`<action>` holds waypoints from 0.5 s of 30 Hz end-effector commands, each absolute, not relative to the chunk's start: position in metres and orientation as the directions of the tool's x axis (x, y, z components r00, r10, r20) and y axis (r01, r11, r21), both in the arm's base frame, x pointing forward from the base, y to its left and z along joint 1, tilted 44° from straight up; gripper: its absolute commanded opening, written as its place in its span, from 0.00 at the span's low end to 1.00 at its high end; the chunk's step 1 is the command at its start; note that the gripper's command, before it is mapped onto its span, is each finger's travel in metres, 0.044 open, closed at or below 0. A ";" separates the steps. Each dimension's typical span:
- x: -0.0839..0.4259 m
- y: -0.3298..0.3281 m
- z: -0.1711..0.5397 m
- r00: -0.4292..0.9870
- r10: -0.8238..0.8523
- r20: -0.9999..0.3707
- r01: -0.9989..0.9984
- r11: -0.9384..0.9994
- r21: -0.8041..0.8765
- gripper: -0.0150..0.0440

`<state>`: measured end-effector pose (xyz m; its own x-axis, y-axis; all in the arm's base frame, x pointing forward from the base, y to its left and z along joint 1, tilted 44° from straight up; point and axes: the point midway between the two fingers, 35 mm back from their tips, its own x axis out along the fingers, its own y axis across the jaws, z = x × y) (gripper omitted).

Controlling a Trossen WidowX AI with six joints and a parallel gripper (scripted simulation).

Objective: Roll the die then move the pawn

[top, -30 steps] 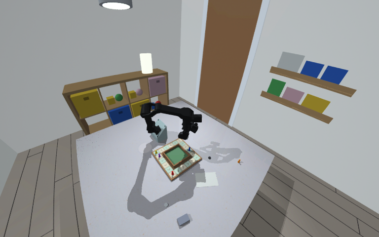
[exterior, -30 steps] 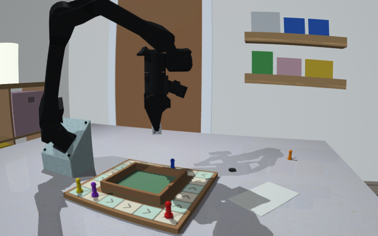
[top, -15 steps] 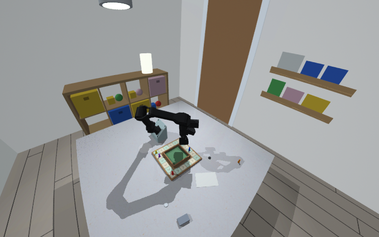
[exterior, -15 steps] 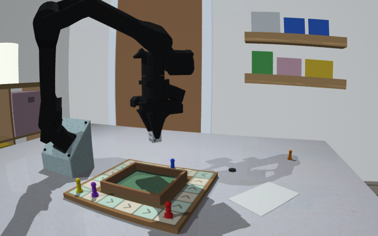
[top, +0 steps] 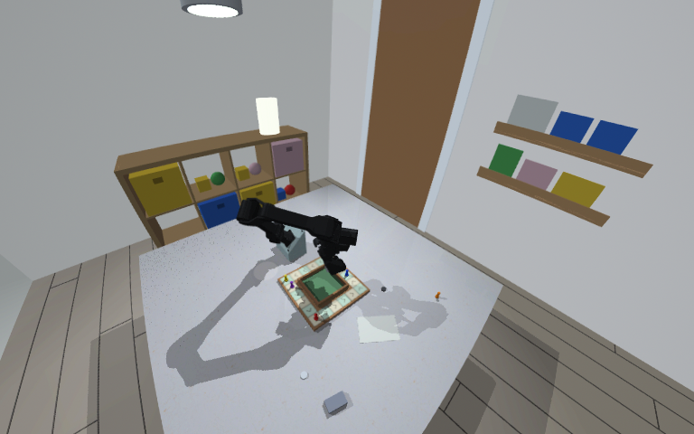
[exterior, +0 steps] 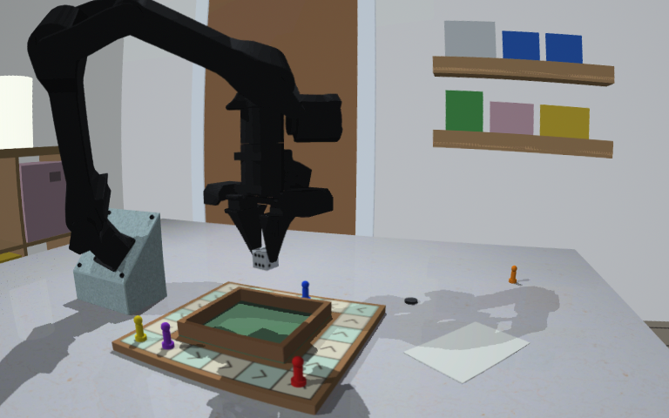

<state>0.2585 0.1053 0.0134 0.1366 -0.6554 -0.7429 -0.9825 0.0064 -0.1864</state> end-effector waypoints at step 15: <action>0.262 0.077 0.025 0.120 -0.658 -0.743 -0.983 -0.183 0.003 0.25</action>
<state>0.2641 0.0794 0.0261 0.1327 -0.6665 -0.7336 -0.9835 -0.1804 -0.0140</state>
